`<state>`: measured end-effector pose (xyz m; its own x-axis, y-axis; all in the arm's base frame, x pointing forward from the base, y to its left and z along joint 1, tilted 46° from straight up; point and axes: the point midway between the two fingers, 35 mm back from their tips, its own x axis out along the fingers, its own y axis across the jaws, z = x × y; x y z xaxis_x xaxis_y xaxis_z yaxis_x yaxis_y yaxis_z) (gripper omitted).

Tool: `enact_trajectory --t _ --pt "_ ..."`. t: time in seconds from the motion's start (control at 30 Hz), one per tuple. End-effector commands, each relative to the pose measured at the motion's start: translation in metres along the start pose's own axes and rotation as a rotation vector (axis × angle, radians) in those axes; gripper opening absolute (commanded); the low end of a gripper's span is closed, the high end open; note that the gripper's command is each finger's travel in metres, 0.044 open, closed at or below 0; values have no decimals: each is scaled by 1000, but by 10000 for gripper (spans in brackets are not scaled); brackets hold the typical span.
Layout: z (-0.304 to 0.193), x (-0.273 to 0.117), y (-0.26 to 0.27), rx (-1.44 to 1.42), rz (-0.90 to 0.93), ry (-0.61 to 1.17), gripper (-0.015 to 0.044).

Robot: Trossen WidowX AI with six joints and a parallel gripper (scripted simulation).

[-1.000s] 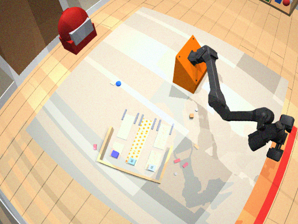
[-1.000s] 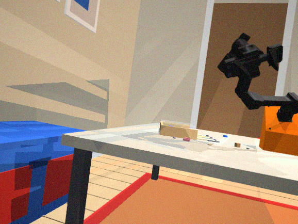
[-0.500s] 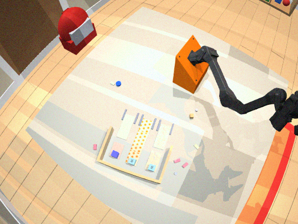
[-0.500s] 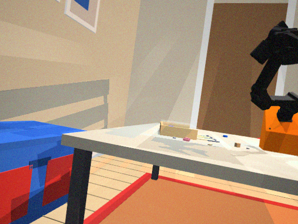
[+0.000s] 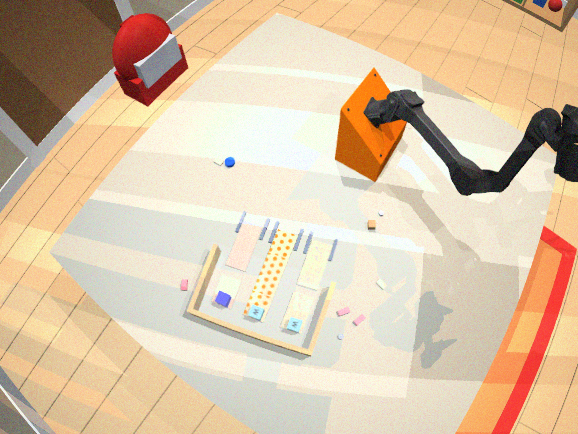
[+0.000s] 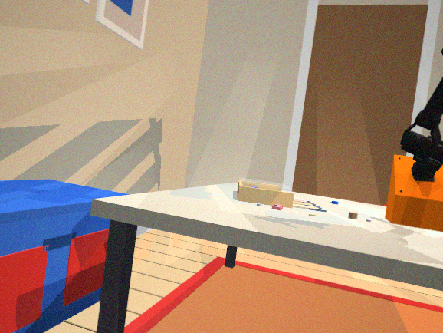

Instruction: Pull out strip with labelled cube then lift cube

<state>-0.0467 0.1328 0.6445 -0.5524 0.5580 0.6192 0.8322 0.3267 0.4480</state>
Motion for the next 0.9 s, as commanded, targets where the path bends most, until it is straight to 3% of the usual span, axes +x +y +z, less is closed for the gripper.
enact_trajectory --t 0.0,0.37,0.63,0.87 --pt "-51 -10 -45 -68 -42 173 400" --pt "-167 -94 -134 -124 -104 651 400" --pt "-231 -206 -173 -106 -109 1044 400" --pt "-255 -315 -180 -47 -84 1369 400"
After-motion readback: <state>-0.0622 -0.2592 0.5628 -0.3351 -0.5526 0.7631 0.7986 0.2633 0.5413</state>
